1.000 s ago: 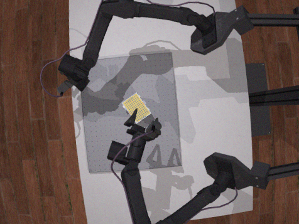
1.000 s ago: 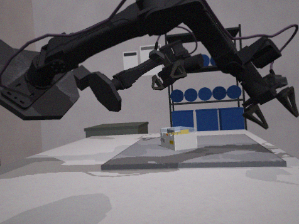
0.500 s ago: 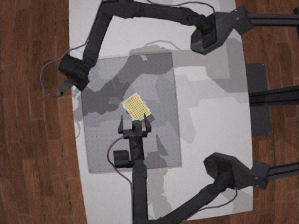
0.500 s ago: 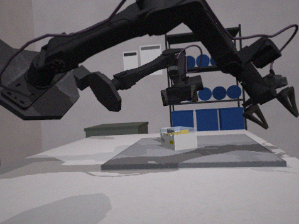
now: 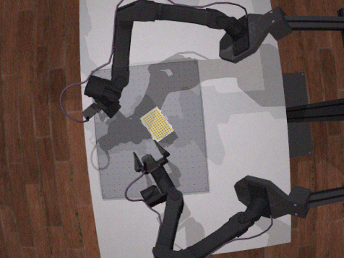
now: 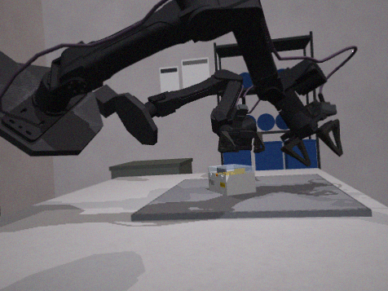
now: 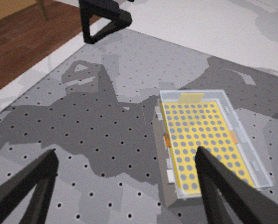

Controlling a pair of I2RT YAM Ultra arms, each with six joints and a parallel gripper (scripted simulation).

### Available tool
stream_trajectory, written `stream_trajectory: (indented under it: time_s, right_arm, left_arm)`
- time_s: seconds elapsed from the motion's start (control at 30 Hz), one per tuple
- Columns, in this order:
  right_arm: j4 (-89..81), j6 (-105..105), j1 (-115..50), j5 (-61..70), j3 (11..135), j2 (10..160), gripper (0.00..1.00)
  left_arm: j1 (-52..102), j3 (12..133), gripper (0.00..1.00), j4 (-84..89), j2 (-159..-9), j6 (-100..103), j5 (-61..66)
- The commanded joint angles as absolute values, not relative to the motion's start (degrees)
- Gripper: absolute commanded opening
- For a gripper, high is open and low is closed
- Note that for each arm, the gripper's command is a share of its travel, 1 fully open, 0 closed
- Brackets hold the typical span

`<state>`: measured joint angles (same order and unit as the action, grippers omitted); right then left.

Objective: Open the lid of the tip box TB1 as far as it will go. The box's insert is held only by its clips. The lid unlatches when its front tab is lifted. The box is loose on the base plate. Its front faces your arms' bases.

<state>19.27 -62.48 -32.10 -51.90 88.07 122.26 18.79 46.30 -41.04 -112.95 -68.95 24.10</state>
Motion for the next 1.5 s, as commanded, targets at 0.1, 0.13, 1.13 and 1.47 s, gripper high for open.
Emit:
stream_trajectory:
  time_s: [0.1,0.13,1.13,1.47]
  right_arm:
    - [27.0,-52.9,-38.7,-52.9,76.4,121.6,1.0]
    - [28.1,-51.2,-39.6,-53.1,73.6,121.6,1.0]
    - [50.9,-44.2,-49.7,-57.6,35.0,124.0,1.0]
    - [51.2,-43.9,-49.4,-57.6,35.6,123.6,1.0]
  left_arm:
    - [15.6,42.0,1.0,-59.8,-114.5,-59.5,29.8]
    - [14.6,40.8,1.0,-61.8,-115.0,-58.7,29.7]
    - [9.5,39.3,1.0,-79.3,-140.5,-74.3,31.6]
    - [11.5,41.6,1.0,-77.5,-141.3,-73.1,29.5]
